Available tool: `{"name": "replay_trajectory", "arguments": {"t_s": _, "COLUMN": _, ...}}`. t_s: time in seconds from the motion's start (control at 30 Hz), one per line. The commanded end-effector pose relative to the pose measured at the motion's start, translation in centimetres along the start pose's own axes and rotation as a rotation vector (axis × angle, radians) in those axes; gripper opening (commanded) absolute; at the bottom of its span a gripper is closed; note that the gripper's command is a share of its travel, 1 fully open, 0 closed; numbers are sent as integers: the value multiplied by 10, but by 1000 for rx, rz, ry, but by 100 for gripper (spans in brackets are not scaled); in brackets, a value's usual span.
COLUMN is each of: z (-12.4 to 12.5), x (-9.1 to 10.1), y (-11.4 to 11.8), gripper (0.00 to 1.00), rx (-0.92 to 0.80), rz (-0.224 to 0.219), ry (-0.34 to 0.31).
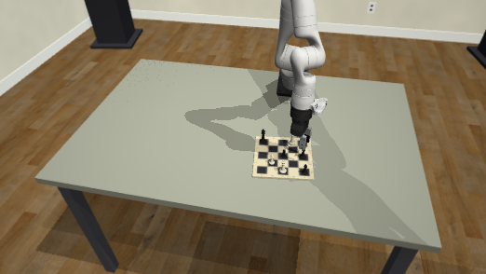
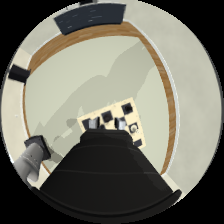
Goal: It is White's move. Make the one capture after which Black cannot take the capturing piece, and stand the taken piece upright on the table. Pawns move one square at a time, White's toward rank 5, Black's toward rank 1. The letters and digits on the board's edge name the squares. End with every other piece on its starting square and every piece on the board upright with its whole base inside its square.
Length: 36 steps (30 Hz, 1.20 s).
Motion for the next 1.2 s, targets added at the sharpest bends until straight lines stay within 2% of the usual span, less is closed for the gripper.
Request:
{"name": "replay_trajectory", "arguments": {"t_s": 0.0, "z": 0, "x": 0, "y": 0, "gripper": 79, "rx": 0, "rz": -1, "ry": 0}}
{"name": "replay_trajectory", "arguments": {"t_s": 0.23, "z": 0, "x": -6, "y": 0, "gripper": 79, "rx": 0, "rz": -1, "ry": 0}}
{"name": "replay_trajectory", "arguments": {"t_s": 0.63, "z": 0, "x": -33, "y": 0, "gripper": 79, "rx": 0, "rz": -1, "ry": 0}}
{"name": "replay_trajectory", "arguments": {"t_s": 1.17, "z": 0, "x": -39, "y": 0, "gripper": 79, "rx": 0, "rz": -1, "ry": 0}}
Point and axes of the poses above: the point where the finger pads meet when closed, its own x axis back along the fingers, its own y axis across the jaws, z = x × y, the point moved 7 cm from there along x, back along the fingers, and after that the axes turned 12 degrees about x, right-handed, at the moved point
